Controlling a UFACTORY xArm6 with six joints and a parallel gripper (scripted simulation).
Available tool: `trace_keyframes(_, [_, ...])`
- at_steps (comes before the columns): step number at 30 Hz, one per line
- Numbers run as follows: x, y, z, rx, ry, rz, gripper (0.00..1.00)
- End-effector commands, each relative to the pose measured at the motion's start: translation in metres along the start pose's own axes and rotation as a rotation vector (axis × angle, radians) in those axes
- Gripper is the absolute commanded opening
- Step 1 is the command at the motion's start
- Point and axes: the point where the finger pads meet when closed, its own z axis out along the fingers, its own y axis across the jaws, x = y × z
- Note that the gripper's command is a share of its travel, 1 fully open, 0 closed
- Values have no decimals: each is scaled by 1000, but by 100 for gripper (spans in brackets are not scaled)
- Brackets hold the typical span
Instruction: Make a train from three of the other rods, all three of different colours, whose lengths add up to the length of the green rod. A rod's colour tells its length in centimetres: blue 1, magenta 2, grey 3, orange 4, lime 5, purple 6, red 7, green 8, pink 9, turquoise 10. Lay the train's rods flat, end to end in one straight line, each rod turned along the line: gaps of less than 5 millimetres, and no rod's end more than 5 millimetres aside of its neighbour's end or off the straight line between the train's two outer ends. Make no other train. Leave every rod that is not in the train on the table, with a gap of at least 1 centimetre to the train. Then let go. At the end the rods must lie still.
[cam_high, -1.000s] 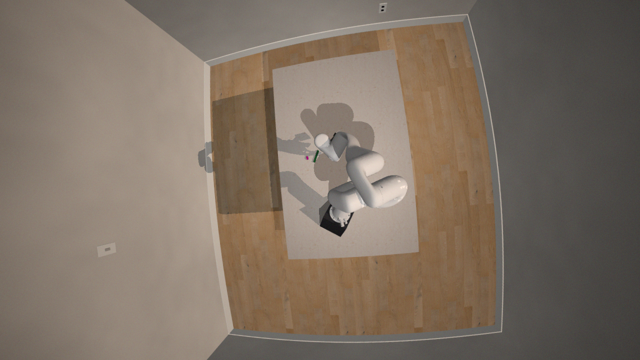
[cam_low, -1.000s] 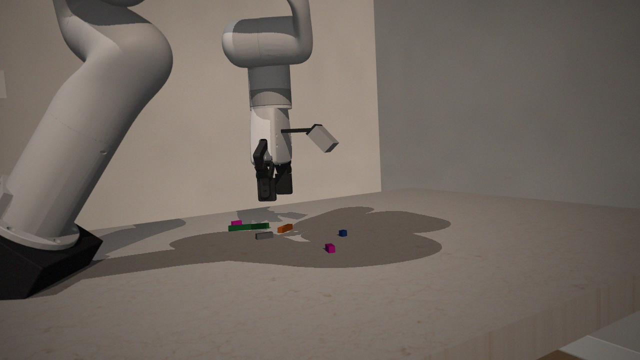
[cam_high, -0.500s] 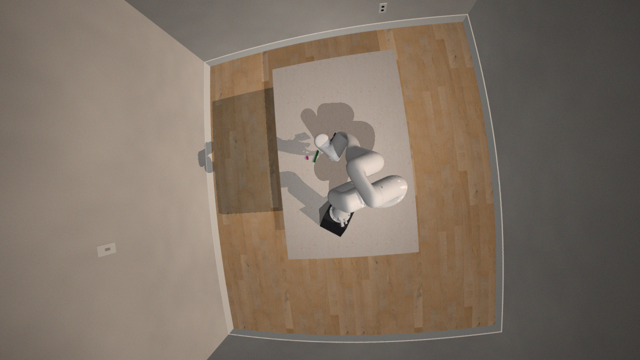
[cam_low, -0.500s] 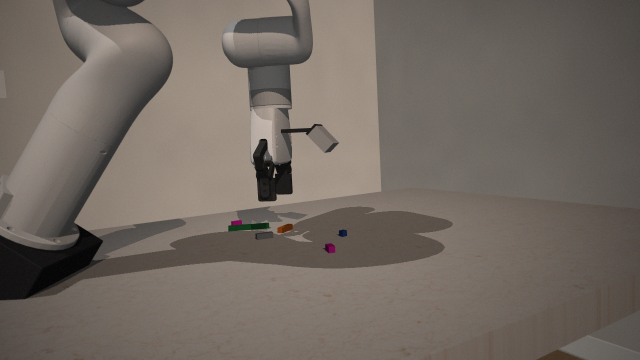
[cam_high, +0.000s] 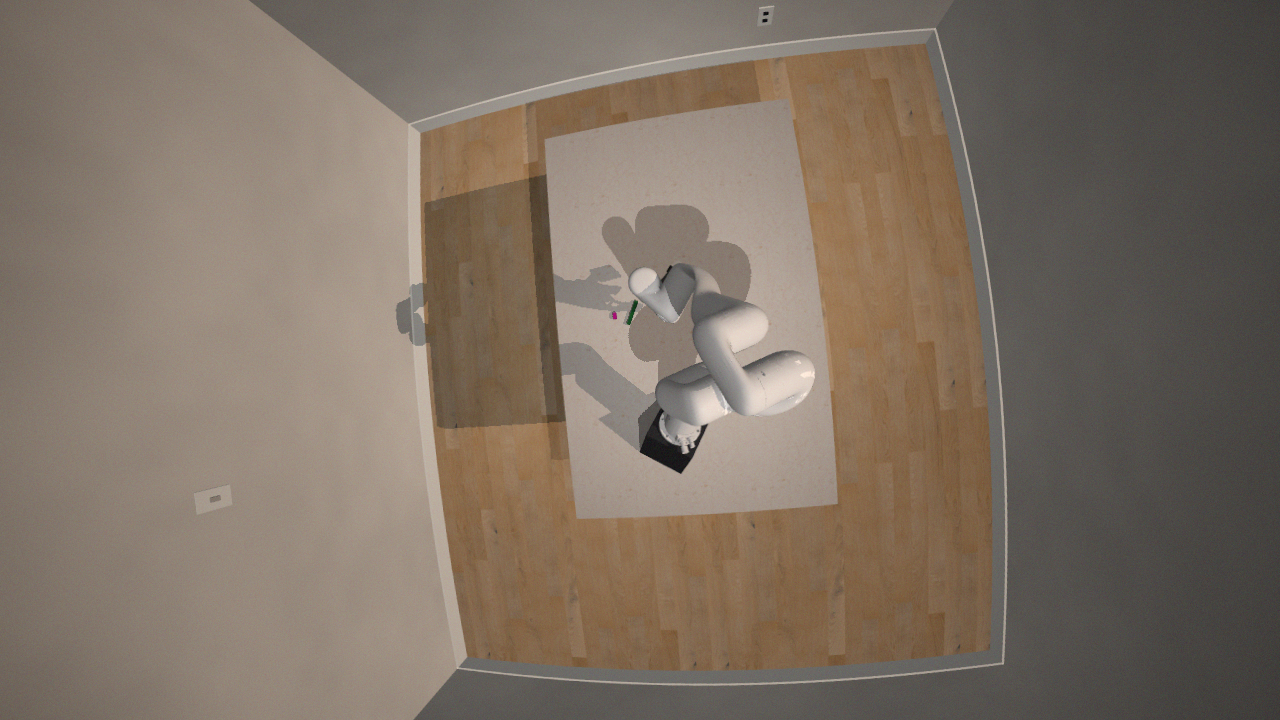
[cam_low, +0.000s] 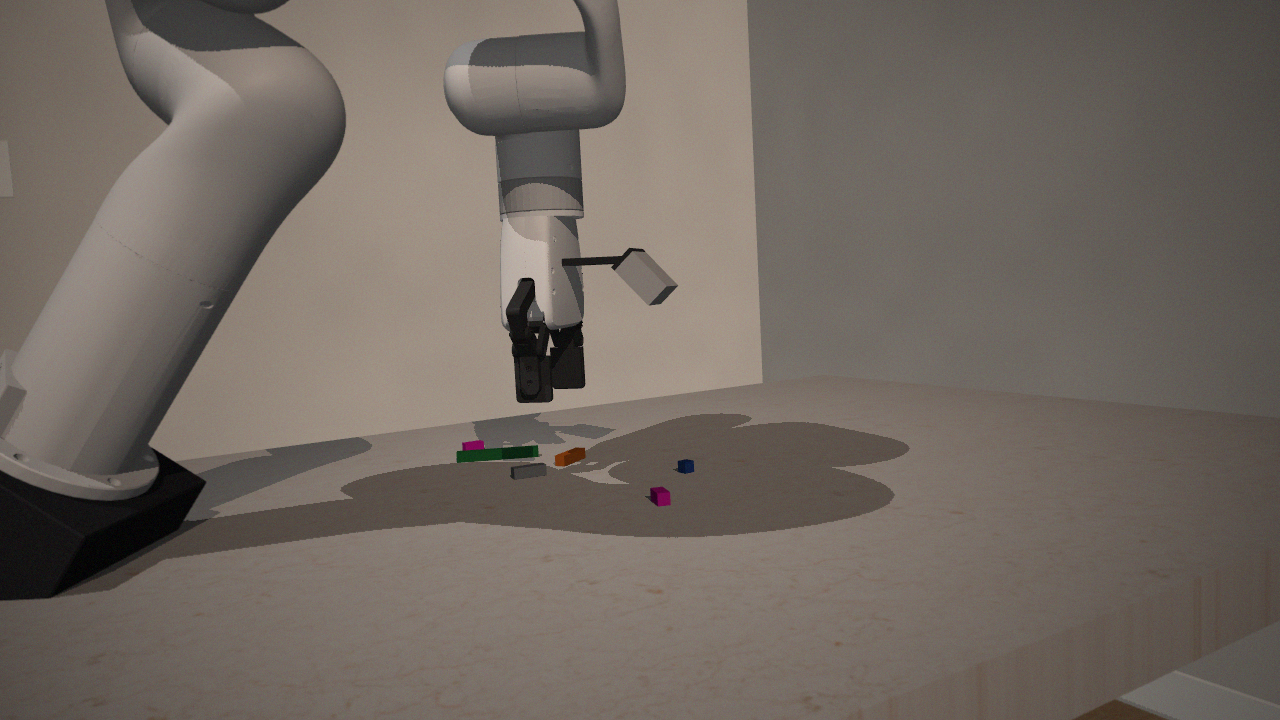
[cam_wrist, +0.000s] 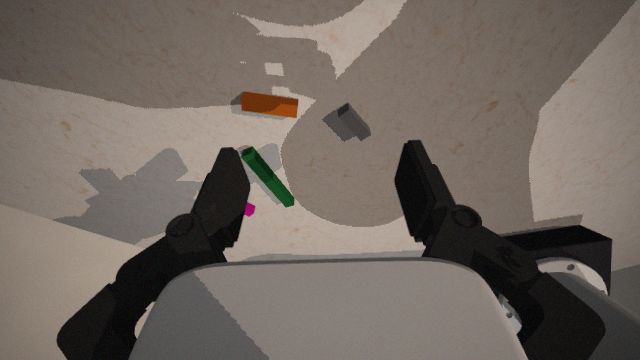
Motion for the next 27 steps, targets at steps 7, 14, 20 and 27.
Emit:
trace_keyframes(7, [1, -1, -1, 3, 1, 1, 100])
trace_keyframes(14, [-1, -3, -1, 2, 0, 26, 100])
trace_keyframes(20, [-11, -15, -1, 1, -3, 198, 100])
trace_keyframes(27, [-28, -33, -1, 0, -4, 439, 100])
